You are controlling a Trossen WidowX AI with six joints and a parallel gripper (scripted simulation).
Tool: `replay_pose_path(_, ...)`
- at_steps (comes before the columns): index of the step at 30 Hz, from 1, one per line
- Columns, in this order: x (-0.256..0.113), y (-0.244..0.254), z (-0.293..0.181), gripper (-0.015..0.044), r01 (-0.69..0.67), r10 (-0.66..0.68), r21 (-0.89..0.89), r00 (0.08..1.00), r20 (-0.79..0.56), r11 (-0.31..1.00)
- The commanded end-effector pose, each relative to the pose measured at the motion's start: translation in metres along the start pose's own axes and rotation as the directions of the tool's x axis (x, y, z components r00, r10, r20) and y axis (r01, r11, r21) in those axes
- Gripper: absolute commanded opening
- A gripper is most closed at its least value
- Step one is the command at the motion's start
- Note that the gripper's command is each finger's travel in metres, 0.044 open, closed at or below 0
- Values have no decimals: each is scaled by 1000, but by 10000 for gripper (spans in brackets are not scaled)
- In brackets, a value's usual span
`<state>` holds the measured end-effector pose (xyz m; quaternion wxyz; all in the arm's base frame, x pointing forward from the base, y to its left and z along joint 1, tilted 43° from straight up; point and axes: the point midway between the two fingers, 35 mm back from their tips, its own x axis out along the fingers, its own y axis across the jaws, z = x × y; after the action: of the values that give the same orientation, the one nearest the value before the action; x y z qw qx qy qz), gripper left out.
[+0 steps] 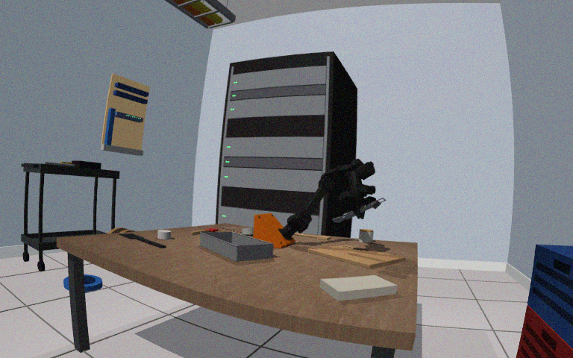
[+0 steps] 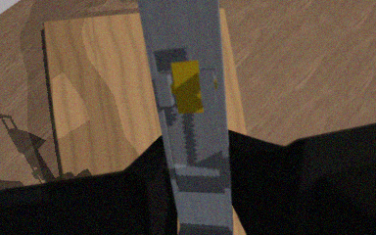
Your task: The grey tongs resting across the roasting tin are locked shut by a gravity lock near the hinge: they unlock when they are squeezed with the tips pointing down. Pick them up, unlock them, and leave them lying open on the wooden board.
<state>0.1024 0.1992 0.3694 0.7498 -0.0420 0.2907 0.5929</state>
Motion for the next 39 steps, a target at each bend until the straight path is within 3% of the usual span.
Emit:
replay_pose_path(1,-4,-1,2,-150,19,-20,16,997,79,1000)
replay_pose_path(19,-16,-3,1,-150,19,-44,69,924,379,997)
replay_pose_path(39,-34,3,-13,-150,-71,4,74,748,664,995)
